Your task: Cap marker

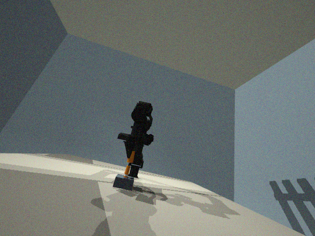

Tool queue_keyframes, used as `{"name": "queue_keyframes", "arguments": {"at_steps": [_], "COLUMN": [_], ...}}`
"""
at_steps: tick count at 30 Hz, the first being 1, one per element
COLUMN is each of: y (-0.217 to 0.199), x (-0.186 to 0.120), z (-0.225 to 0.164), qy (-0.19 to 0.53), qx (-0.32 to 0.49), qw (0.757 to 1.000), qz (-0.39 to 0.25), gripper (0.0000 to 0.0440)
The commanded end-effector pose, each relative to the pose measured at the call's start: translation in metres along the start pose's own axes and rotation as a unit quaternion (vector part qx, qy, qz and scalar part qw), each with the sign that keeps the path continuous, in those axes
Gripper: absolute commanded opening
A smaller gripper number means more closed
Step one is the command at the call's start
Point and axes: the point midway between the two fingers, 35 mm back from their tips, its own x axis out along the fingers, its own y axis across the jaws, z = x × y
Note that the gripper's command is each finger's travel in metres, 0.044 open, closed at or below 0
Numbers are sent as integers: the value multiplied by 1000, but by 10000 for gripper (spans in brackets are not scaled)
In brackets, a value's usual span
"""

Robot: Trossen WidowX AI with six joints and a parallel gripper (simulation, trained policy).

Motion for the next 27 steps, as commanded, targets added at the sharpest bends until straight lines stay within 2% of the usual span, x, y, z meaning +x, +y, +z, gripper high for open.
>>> {"name": "queue_keyframes", "arguments": {"at_steps": [1,27], "y": [0,0], "x": [10,67], "z": [0,2], "qy": [1,2], "qx": [-2,-41], "qw": [1000,999], "qz": [10,33], "gripper": [0,7]}}
